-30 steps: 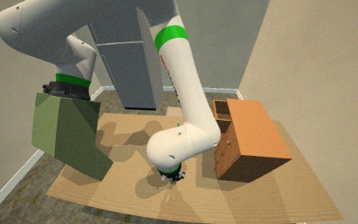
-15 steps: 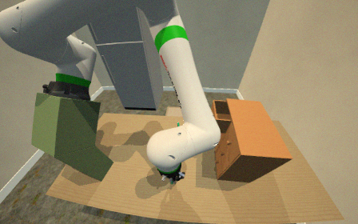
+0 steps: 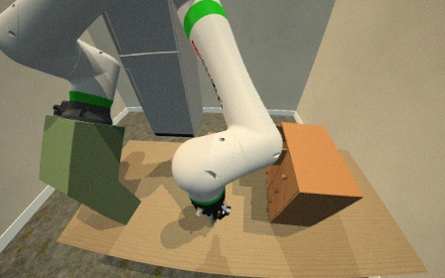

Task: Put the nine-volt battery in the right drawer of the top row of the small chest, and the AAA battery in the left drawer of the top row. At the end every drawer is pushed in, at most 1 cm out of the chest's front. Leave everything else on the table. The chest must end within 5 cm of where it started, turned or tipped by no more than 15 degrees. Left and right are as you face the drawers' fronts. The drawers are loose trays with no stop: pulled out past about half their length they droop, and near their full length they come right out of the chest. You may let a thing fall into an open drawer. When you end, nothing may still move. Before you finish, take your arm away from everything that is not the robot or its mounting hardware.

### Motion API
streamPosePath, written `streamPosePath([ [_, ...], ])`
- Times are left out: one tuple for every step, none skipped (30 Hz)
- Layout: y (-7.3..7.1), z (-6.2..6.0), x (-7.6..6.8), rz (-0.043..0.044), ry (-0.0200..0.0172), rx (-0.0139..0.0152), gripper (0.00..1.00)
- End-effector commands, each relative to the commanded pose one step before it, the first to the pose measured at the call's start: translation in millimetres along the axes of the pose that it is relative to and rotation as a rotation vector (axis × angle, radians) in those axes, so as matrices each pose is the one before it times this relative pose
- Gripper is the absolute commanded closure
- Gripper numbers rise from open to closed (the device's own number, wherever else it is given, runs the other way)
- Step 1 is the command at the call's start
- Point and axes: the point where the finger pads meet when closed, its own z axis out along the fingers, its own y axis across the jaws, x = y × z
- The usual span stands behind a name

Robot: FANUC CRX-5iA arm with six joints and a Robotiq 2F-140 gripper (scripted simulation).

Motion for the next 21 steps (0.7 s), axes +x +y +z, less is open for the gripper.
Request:
streamPosePath([
  [0.07, -19.57, 0.66, -0.00010, 0.00036, -0.00015, 0.97],
  [0.00, 0.00, 0.00, 0.00000, 0.00000, 0.00000, 0.97],
  [0.00, 0.00, 0.00, 0.00000, 0.00000, 0.00000, 0.97],
  [0.00, 0.00, 0.00, 0.00000, 0.00000, 0.00000, 0.97],
  [0.00, 0.00, 0.00, 0.00000, 0.00000, 0.00000, 0.97],
  [0.00, 0.00, 0.00, -0.00010, 0.00000, 0.00000, 0.97],
  [0.01, 0.00, 0.03, -0.00069, -0.00001, 0.00000, 0.97],
  [0.02, 0.00, 0.09, -0.00182, -0.00002, 0.00000, 0.97],
  [0.00, 0.00, 0.00, 0.00000, 0.00000, 0.00000, 0.97],
  [0.00, 0.00, 0.00, 0.00000, 0.00000, 0.00000, 0.97],
  [0.04, 0.00, 0.16, -0.00346, -0.00004, 0.00001, 0.97],
  [0.07, -0.01, 0.26, -0.00555, -0.00007, 0.00001, 0.97],
  [0.11, -0.01, 0.38, -0.00806, -0.00010, 0.00001, 0.97],
  [0.15, -0.02, 0.51, -0.01094, -0.00014, 0.00002, 0.97],
  [0.20, -0.02, 0.66, -0.01415, -0.00017, 0.00003, 0.97],
  [0.26, -0.02, 0.82, -0.01766, -0.00022, 0.00004, 0.97],
  [0.33, -0.03, 0.99, -0.02143, -0.00026, 0.00005, 0.97],
  [0.41, -0.03, 1.16, -0.02541, -0.00030, 0.00006, 0.97],
  [0.51, -0.04, 1.34, -0.02958, -0.00035, 0.00008, 0.97],
  [0.62, -0.04, 1.53, -0.03391, -0.00039, 0.00010, 0.97],
  [0.76, -0.05, 1.71, -0.03835, -0.00043, 0.00013, 0.97],
])
